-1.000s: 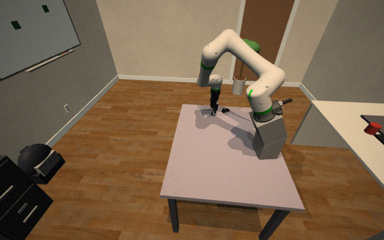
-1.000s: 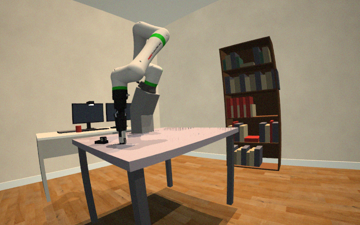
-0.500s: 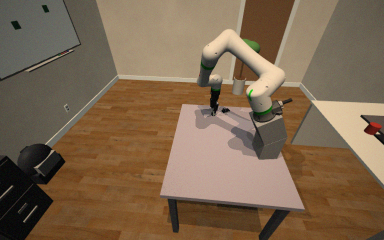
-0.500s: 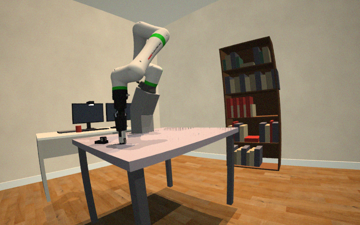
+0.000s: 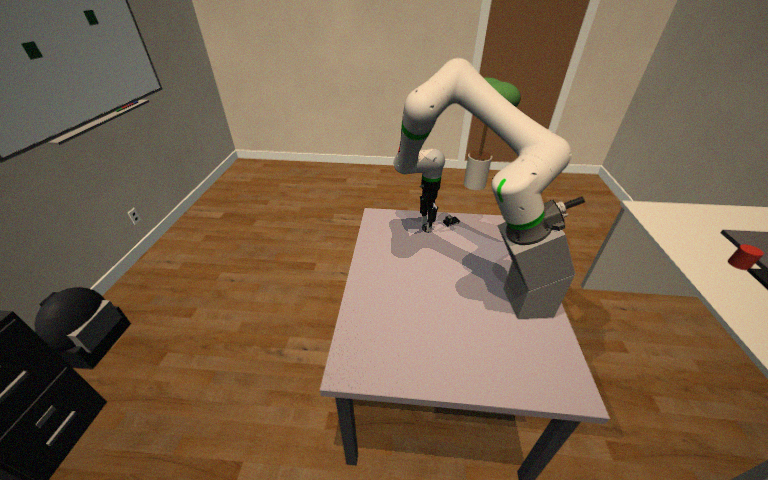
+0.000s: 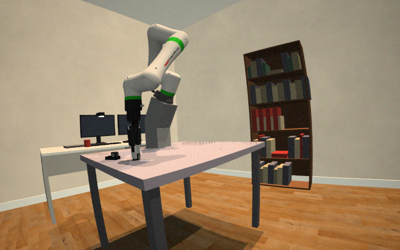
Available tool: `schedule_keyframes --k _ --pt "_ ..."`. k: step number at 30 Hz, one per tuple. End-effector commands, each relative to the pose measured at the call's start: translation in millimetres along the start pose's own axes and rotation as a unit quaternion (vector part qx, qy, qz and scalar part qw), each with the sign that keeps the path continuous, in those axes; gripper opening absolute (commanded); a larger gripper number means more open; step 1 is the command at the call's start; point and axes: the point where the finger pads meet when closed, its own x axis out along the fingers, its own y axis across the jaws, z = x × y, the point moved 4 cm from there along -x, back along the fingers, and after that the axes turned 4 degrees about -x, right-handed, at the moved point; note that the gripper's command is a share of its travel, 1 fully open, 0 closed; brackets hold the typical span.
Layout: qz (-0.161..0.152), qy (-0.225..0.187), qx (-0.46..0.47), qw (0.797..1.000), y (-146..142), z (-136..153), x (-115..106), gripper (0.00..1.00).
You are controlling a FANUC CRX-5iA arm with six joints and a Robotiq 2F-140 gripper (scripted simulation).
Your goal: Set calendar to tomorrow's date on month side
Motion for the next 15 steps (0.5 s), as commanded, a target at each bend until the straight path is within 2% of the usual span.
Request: schedule_keyframes --k 1,9,15 --pt "0.000 0.000 0.000 1.000 -0.2 -0.1 -0.2 0.36" --pt "0.000 0.000 0.000 1.000 -0.2 -0.1 -5.2 0.36" --pt "0.000 0.000 0.000 1.000 -0.2 -0.1 -28.0 0.36"
